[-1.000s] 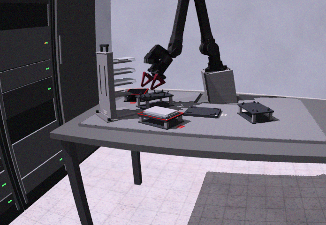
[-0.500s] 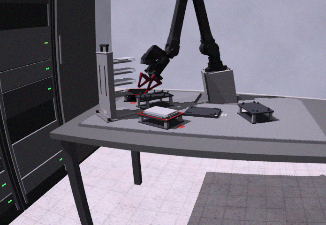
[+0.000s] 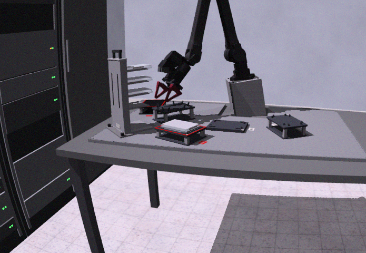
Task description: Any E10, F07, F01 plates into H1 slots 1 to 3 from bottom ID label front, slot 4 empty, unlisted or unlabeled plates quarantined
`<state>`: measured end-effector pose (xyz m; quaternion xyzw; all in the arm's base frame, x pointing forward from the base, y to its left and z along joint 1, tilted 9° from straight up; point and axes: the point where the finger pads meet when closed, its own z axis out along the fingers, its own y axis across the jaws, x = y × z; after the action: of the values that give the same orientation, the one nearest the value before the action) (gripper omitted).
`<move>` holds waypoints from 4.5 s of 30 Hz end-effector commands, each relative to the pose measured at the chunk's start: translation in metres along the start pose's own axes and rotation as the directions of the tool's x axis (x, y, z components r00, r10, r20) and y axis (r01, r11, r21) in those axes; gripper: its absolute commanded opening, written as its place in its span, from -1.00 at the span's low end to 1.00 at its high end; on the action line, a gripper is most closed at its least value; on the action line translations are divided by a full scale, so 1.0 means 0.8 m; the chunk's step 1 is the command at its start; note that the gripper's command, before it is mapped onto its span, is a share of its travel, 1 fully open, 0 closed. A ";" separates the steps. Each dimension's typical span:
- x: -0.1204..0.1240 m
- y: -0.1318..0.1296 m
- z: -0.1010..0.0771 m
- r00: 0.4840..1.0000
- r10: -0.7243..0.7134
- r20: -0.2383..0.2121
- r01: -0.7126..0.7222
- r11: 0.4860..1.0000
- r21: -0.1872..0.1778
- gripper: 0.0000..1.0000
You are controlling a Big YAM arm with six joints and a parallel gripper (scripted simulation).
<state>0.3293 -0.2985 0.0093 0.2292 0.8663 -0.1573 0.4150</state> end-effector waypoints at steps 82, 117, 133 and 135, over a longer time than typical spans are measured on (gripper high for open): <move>0.013 -0.003 -0.050 1.000 -0.009 0.023 0.008 1.000 0.005 1.00; -0.026 -0.005 -0.112 0.998 -0.016 0.063 0.016 1.000 0.006 1.00; -0.075 -0.008 -0.161 0.997 -0.010 0.073 0.009 1.000 0.012 1.00; -0.082 -0.006 -0.168 0.997 -0.011 0.075 0.010 1.000 0.009 1.00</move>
<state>0.2581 -0.2455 0.0976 0.2297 0.8667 -0.1567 0.4142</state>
